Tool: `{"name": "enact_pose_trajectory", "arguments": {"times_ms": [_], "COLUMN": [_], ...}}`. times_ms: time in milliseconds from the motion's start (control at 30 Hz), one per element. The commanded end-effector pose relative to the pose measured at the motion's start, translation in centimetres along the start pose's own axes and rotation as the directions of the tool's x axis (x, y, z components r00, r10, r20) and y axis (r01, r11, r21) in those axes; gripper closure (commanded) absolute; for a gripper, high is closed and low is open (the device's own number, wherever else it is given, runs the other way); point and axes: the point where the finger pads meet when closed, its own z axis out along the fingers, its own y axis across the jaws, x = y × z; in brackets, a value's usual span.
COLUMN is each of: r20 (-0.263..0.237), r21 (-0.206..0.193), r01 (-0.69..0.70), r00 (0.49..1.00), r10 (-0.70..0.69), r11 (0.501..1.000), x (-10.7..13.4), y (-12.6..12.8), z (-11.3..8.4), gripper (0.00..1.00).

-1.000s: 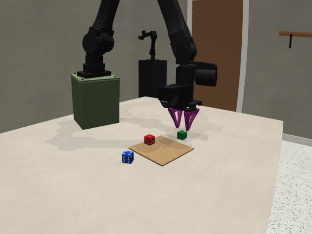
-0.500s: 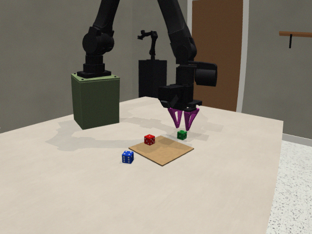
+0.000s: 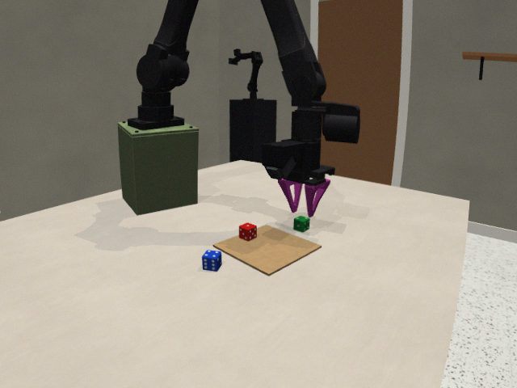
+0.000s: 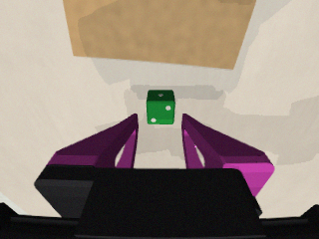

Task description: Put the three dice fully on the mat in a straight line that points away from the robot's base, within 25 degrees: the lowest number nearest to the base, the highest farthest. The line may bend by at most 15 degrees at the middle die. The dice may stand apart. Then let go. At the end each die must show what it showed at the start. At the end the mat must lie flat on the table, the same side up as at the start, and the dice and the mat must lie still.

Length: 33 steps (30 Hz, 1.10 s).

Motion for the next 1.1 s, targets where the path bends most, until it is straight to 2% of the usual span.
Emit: {"name": "enact_pose_trajectory", "arguments": {"times_ms": [0,500,567,900,1033,1067], "r20": [0.001,0.001,0.003,-0.002,-0.002,0.001], "r21": [-0.015,-0.015,-0.008,-0.028,-0.026,-0.013], "r01": [-0.003,-0.003,-0.002,-0.003,-0.002,-0.003], "r00": [1.000,1.000,1.000,1.000,1.000,1.000], "r10": [0.003,0.003,0.002,0.003,0.002,0.004], "r11": [1.000,1.000,1.000,1.000,1.000,1.000], "x": [-0.2,-0.2,-0.3,-0.1,-0.1,-0.3], "y": [0.5,0.5,0.3,1.5,1.4,0.6], "z": [-0.1,0.0,0.4,1.4,1.9,2.2], "gripper": [0.61,0.61,0.61,0.61,0.61,0.61]}}
